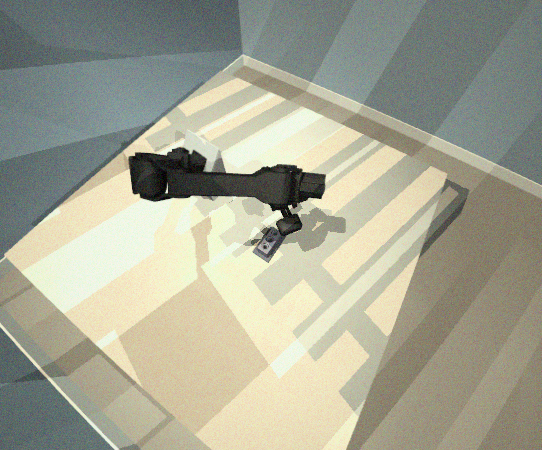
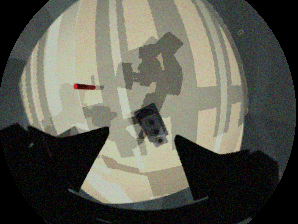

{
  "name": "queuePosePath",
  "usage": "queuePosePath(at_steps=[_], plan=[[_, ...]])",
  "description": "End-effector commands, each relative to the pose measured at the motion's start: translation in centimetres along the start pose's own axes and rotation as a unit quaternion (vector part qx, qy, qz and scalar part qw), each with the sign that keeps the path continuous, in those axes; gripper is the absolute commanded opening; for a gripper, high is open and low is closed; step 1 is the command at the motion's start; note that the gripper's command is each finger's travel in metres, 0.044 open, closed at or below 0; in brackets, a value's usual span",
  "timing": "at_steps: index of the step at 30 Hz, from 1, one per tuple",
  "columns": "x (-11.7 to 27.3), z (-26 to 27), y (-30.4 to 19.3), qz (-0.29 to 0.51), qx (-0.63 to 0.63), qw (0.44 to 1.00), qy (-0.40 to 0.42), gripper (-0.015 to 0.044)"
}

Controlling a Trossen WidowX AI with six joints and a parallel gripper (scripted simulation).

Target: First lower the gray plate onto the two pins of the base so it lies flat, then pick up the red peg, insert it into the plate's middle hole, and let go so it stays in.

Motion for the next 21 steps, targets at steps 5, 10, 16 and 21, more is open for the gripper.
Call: queuePosePath(at_steps=[5,10,16,21], plan=[[-0.3,7.2,4.4,0.002,-0.405,0.914,0.011,0.044],[-0.3,8.8,5.2,0.004,-0.495,0.869,0.011,0.044],[-0.4,11.0,5.9,0.007,-0.597,0.802,0.009,0.044],[-0.6,12.8,6.3,0.009,-0.674,0.738,0.007,0.044]])
Point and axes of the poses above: the point midway between the two fingers, 35 mm back from their tips, its own x axis back along the fingers, its own z axis across the jaws, y = z × x, the point moved 5 cm from there along x, back along the fingers, and after that the axes turned 4 degrees about x, right-handed, at the moved point
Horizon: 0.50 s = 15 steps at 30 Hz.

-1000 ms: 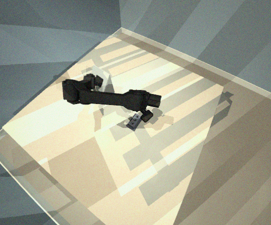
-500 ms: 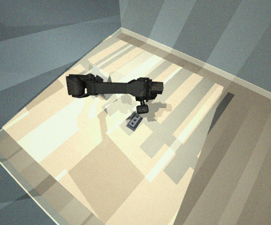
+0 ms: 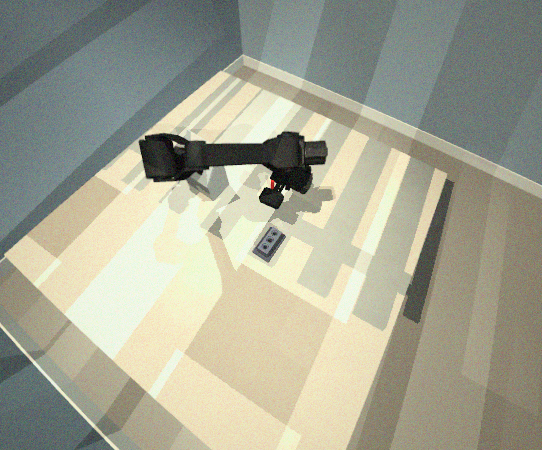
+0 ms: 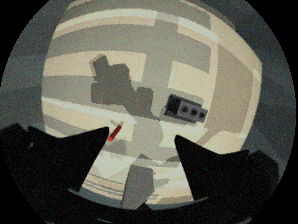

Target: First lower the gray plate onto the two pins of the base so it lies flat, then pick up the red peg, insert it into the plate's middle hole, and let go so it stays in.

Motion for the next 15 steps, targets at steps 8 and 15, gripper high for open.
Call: queuePosePath(at_steps=[8,15], plan=[[-1.4,7.6,-5.4,0.012,-0.46,0.888,-0.015,0.044],[-1.6,8.9,-6.2,0.009,-0.569,0.822,-0.02,0.044]])
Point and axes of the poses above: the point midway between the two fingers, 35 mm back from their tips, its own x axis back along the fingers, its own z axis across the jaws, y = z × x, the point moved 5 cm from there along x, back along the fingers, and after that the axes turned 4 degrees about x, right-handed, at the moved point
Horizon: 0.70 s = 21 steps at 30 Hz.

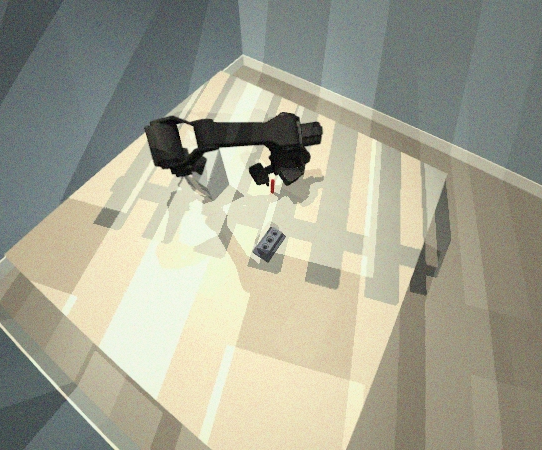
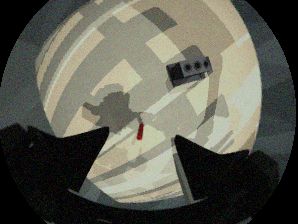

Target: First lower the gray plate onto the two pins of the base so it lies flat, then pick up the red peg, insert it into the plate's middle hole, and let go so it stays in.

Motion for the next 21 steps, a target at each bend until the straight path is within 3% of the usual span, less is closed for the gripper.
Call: queuePosePath(at_steps=[1,21], plan=[[-1.41,1.34,-5.25,0.002,-0.297,0.955,-0.02,0.044],[-2.34,1.36,-5.32,0.002,-0.298,0.955,-0.02,0.044]])
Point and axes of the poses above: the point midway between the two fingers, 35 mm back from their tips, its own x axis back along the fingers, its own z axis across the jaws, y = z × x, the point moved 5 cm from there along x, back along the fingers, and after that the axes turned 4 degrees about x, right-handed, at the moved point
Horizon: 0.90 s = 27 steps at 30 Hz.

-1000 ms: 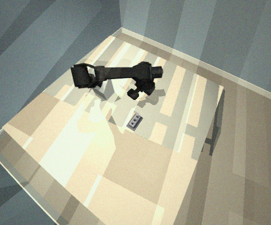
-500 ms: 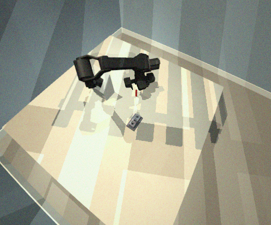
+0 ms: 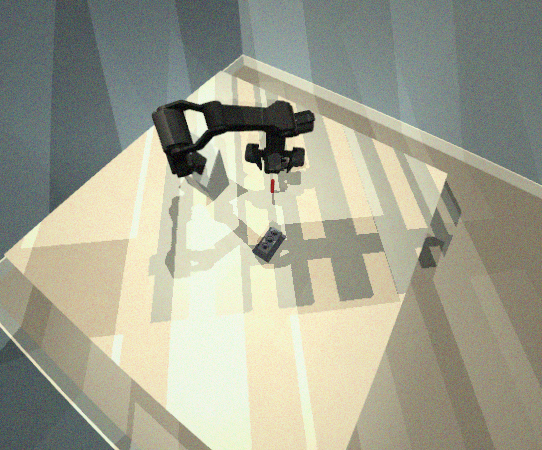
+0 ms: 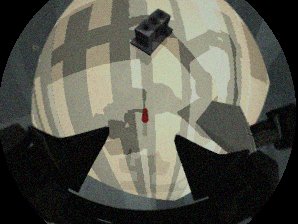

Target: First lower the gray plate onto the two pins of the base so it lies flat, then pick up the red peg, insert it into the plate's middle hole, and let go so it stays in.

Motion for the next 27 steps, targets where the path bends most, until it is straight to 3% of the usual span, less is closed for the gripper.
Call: queuePosePath(at_steps=[1,27], plan=[[-2.0,-0.2,-0.2,0.0,-0.006,1.0,-0.003,0.044],[-6.2,-0.3,0.0,-0.001,-0.006,1.0,-0.004,0.044]])
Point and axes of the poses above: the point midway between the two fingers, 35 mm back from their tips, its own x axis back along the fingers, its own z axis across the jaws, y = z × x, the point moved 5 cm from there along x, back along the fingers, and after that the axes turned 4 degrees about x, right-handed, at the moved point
